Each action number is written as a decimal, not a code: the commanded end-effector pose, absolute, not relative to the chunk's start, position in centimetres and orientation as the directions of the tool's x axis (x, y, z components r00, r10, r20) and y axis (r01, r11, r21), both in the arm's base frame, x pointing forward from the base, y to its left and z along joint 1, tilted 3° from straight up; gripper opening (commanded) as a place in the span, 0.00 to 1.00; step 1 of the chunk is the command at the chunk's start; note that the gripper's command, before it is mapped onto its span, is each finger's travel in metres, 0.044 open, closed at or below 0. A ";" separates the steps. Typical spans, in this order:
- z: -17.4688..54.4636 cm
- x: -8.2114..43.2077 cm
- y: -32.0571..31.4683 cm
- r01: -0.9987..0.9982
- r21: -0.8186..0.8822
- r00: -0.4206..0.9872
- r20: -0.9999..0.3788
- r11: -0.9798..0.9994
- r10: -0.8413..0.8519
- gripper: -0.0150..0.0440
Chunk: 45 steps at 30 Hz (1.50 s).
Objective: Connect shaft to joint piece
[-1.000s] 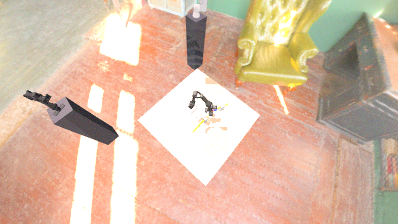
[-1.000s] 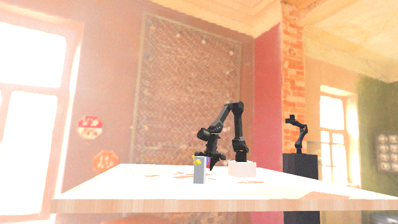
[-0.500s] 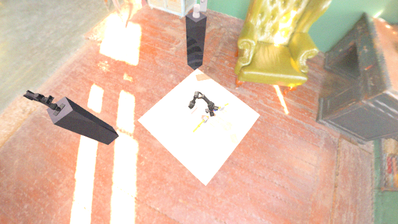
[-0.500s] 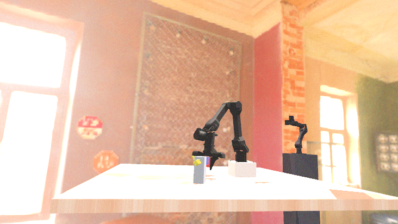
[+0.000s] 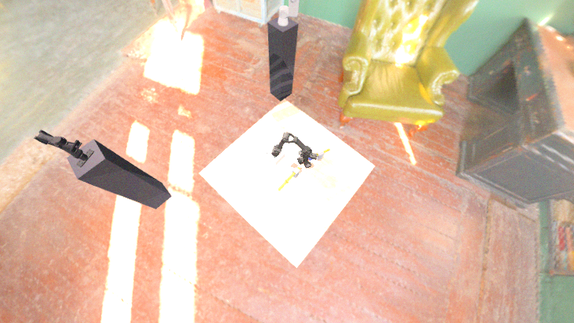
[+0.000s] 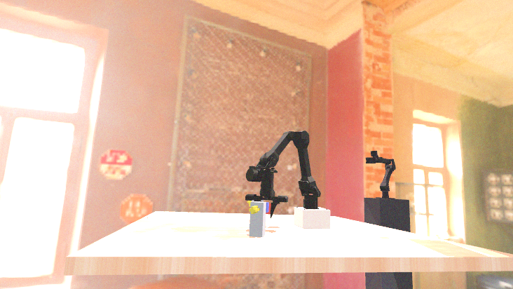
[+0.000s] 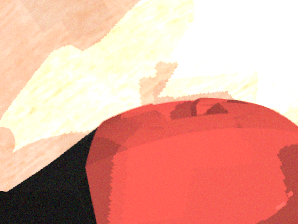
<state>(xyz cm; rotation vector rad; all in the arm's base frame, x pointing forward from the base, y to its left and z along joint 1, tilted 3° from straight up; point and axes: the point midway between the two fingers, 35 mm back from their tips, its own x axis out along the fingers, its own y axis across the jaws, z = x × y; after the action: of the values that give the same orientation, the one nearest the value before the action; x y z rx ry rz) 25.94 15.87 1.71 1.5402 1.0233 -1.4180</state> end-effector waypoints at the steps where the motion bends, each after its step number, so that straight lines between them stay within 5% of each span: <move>1: 1.9 26.1 15.7 0.955 0.034 0.037 -0.999 -0.294 0.003 0.25; 16: 2.4 26.8 15.4 0.994 0.047 0.034 -0.991 -0.097 -0.131 0.25; 45: 2.5 26.8 15.4 0.995 0.046 0.033 -0.989 -0.091 -0.143 0.25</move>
<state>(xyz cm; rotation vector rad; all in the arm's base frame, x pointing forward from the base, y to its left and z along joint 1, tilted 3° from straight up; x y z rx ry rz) 26.79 15.38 2.47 1.1895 1.0288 -1.3117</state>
